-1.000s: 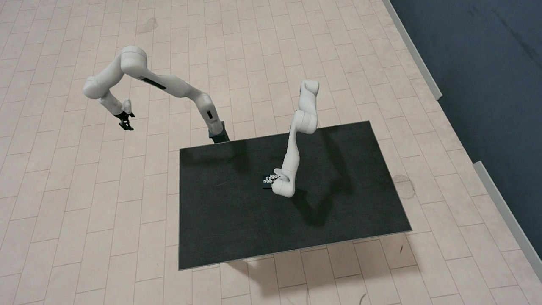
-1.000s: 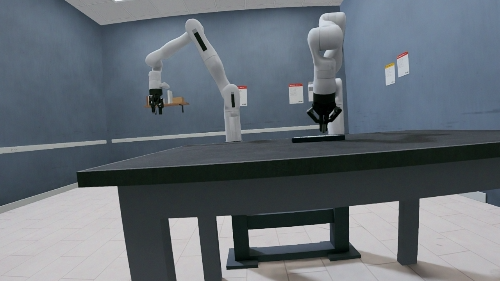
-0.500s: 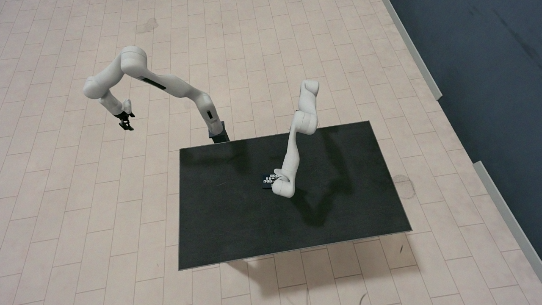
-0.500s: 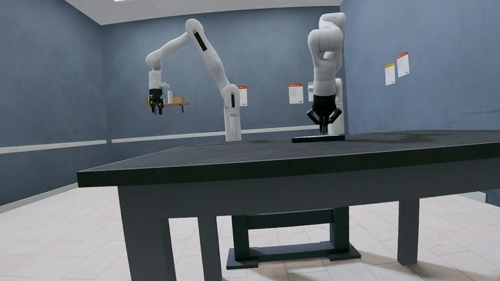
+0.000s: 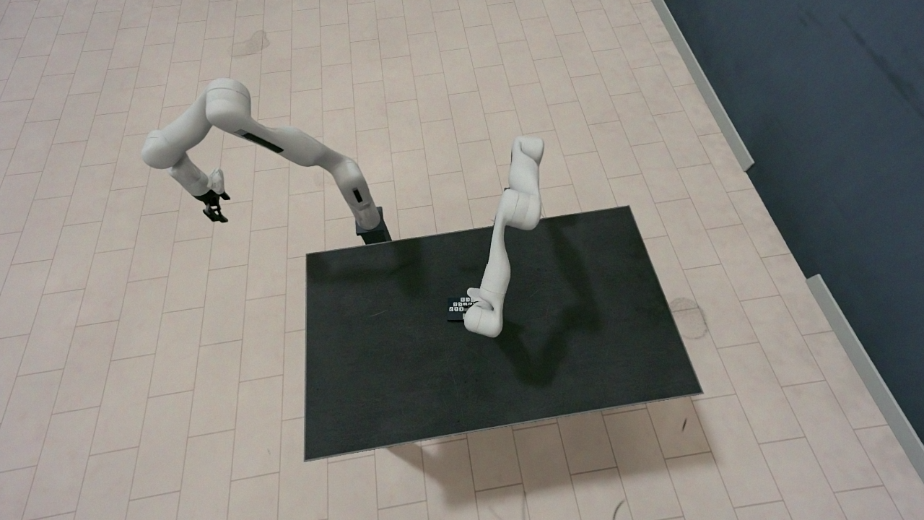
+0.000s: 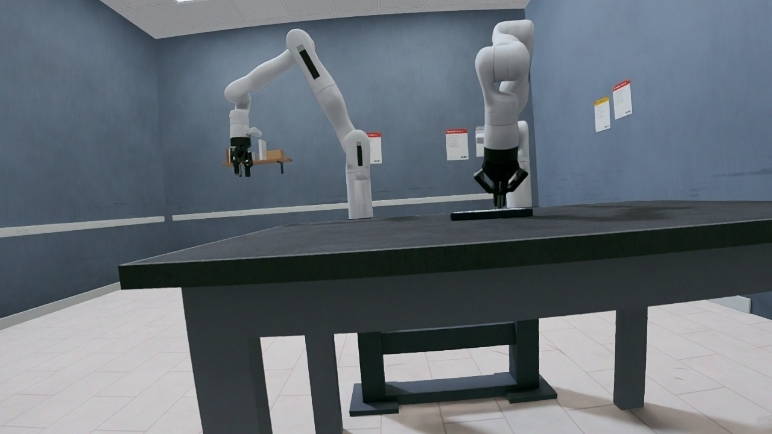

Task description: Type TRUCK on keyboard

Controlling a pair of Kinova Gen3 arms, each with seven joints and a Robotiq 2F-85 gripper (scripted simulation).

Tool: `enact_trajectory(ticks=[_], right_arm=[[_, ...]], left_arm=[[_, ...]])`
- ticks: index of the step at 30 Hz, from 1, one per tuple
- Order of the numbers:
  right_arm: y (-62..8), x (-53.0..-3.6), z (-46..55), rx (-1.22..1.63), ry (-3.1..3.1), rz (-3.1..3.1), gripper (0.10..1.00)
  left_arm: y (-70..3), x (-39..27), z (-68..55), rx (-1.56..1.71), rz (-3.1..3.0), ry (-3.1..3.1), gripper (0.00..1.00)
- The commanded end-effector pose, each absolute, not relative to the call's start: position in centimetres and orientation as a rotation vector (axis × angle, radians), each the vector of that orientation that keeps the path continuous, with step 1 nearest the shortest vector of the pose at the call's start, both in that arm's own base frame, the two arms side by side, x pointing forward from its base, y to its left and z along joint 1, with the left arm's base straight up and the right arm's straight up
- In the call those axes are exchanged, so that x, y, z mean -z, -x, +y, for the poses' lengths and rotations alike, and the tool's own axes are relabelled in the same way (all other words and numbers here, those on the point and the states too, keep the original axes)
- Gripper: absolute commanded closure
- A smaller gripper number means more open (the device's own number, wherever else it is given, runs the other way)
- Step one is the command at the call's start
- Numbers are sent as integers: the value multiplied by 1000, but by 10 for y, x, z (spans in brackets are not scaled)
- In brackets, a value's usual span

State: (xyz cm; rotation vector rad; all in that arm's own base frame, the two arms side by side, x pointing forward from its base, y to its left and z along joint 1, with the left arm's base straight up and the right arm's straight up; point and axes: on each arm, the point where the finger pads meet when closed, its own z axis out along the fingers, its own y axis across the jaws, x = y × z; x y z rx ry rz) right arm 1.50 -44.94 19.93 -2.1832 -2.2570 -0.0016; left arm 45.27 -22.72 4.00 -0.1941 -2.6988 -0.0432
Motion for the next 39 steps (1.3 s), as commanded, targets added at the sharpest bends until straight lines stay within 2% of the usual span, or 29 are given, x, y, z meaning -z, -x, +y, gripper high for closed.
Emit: enact_trajectory(ticks=[1,39], right_arm=[[-15,-200,-450,0,2184,-2258,99],[-15,-200,-450,0,2184,-2258,99]], left_arm=[[-453,-41,-228,42,-2701,194,902],[-453,-37,-228,42,-2701,194,902]])
